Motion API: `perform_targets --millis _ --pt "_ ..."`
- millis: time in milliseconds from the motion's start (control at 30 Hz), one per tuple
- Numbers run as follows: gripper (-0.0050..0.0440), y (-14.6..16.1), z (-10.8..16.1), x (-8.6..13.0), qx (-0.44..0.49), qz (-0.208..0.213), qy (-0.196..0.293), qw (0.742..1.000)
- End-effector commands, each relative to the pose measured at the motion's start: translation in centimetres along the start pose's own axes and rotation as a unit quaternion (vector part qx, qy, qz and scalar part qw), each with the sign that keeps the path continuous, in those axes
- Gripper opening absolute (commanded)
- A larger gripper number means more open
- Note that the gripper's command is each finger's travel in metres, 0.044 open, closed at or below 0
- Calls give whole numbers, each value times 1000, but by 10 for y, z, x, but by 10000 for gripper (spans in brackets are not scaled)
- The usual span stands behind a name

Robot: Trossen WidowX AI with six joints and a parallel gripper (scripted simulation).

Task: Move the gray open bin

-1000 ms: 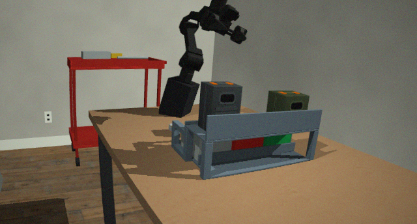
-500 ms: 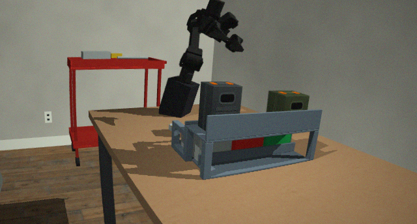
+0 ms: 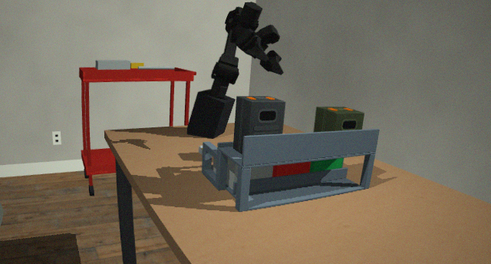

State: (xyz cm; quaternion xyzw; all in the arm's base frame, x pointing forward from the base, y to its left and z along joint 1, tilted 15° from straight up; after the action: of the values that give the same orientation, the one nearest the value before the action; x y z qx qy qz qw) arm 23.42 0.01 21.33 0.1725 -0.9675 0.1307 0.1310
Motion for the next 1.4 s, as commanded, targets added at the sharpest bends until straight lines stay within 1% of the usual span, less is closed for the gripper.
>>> perform_targets --millis 0,400,567,967,1133,1367 --pt "440 -2 25 -24 50 -50 49 996" --pt "440 -2 25 -24 50 -50 49 996" --pt "440 -3 62 -58 123 -121 121 977" --pt "440 -3 62 -58 123 -121 121 977" --pt "440 -6 49 -55 196 -191 189 943" --pt "440 -6 49 -55 196 -191 189 943"
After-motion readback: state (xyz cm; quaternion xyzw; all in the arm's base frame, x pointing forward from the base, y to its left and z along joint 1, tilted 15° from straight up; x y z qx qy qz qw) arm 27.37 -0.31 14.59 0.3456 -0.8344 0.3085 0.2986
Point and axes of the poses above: the point midway between the two fingers, 35 mm back from their tips, its own x axis back along the fingers, its own y axis across the jaws, z = x × y, the point moved 3 cm from there along x, back along the fingers, and after that the axes turned 6 degrees about -x, right-handed, at the moved point
